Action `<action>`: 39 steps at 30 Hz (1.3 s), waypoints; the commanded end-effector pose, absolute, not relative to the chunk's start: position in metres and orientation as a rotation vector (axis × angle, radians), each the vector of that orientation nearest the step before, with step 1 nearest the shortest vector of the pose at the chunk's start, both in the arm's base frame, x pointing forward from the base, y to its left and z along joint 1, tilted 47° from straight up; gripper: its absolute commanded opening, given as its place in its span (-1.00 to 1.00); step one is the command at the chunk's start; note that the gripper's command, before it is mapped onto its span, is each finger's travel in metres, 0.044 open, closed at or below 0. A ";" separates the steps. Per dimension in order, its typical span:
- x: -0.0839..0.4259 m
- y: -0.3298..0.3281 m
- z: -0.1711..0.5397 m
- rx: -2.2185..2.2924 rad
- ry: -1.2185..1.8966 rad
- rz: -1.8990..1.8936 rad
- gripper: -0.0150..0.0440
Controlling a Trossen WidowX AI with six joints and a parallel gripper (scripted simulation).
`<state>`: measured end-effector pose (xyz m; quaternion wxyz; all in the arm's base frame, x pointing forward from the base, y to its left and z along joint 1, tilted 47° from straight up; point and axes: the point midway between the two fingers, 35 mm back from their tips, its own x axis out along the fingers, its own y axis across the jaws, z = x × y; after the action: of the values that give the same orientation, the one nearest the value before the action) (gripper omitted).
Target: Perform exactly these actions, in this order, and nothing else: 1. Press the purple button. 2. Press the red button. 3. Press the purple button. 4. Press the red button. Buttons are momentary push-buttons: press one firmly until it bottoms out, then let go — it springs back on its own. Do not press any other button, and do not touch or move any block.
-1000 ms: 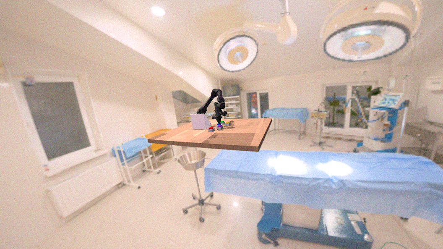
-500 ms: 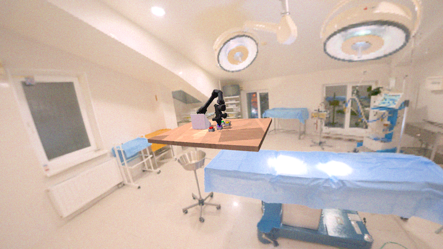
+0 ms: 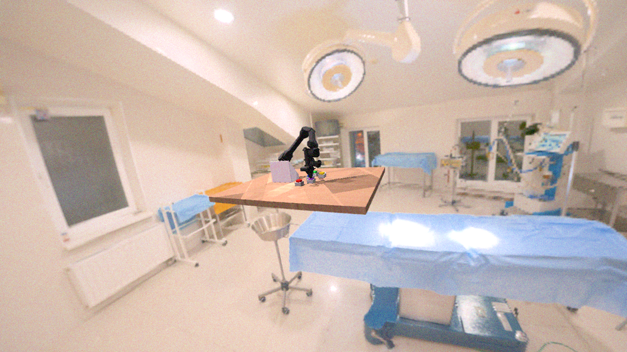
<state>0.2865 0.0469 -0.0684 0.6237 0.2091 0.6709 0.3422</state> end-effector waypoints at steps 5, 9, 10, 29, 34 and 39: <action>0.290 0.025 -0.047 0.487 1.545 0.784 -0.42; 0.290 0.023 -0.045 0.488 1.545 0.784 -0.42; 0.291 0.022 -0.043 0.488 1.545 0.783 -0.42; 0.248 -0.081 -0.053 0.483 1.549 0.778 -0.42; 0.248 -0.074 -0.060 0.483 1.549 0.777 -0.42; 0.240 -0.037 -0.095 0.485 1.548 0.779 -0.42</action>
<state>0.2497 -0.0583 -0.0772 0.6311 0.2017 0.6694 0.3360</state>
